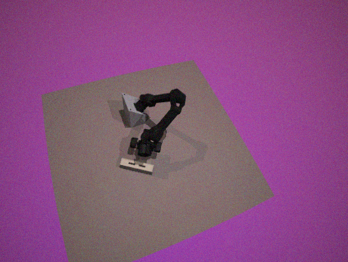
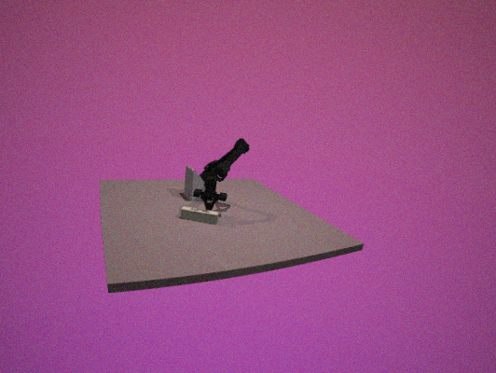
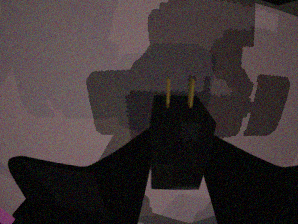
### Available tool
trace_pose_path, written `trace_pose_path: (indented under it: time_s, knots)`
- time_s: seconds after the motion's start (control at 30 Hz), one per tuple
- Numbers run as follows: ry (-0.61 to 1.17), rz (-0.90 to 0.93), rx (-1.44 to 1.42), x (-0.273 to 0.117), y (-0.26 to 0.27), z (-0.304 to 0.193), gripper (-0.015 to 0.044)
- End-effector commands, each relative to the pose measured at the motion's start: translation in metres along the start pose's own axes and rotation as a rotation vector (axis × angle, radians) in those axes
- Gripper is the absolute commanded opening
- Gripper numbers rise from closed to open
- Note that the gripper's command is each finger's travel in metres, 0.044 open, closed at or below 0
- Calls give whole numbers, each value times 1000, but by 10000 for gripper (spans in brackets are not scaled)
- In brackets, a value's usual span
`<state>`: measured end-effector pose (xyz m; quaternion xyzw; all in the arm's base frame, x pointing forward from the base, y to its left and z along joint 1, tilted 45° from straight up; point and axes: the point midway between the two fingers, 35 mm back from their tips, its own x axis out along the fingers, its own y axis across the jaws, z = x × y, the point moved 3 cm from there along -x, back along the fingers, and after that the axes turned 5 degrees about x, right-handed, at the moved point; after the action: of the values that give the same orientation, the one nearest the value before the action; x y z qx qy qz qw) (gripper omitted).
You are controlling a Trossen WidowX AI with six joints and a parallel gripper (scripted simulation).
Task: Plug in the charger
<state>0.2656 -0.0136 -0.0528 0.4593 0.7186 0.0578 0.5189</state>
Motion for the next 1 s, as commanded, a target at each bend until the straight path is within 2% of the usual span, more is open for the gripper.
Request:
trace_pose_path:
  time_s: [0.0, 0.97]
  knots:
    - [-3, 6, 5, 0, 2, 6, 0]
    - [-3, 9, 35, 4, 6, 38, 0]
